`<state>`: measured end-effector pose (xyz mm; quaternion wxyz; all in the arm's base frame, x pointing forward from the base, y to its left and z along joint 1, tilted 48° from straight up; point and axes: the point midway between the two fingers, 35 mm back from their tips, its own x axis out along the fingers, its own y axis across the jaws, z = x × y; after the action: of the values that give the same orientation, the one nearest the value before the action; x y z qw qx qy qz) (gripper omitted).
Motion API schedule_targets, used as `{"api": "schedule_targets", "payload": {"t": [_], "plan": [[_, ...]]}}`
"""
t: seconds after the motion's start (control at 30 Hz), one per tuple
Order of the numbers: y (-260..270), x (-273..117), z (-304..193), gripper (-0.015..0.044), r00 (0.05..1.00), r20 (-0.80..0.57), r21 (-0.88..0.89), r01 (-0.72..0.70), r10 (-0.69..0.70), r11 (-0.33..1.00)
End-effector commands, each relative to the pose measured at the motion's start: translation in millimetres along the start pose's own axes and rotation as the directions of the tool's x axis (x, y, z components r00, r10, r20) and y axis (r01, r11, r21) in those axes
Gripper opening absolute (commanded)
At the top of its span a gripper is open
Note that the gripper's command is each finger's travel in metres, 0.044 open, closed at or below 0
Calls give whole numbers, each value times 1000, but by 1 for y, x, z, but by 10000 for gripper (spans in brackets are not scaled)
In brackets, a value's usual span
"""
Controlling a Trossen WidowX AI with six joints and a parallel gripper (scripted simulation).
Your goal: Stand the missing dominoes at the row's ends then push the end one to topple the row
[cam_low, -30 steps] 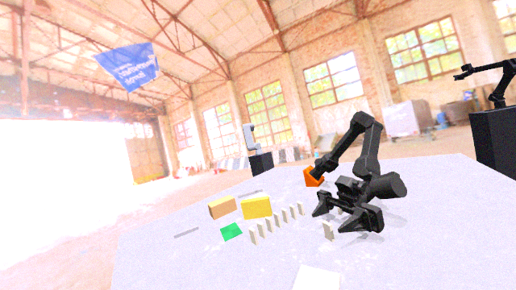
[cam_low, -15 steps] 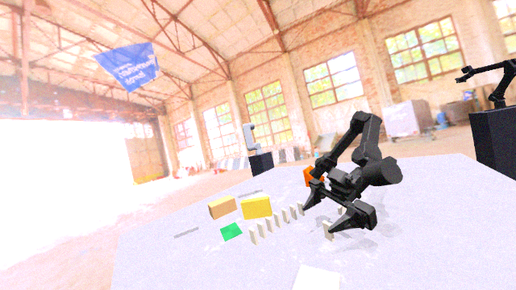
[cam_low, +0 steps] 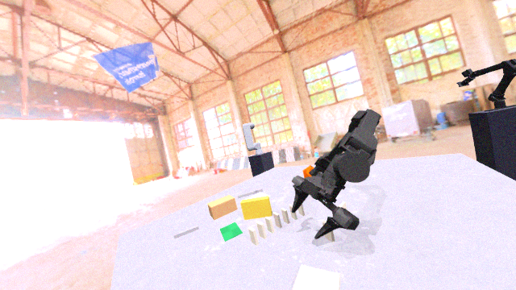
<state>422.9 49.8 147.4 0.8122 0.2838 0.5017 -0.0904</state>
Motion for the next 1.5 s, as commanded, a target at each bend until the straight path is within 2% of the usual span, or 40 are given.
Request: {"api": "schedule_targets", "payload": {"t": [0.0, 0.13, 0.83, 1.17, 1.47], "plan": [[-5, -53, 16, 440, 799, -497, 154, -302, 338, 941], [-3, -67, 15, 440, 734, -546, 237, -328, 405, 914], [-3, -67, 15, 440, 732, -546, 239, -329, 407, 914], [21, -24, -18, 440, 719, -567, 259, -307, 402, 916], [26, -17, -24, 440, 718, -568, 261, -306, 402, 916]]}}
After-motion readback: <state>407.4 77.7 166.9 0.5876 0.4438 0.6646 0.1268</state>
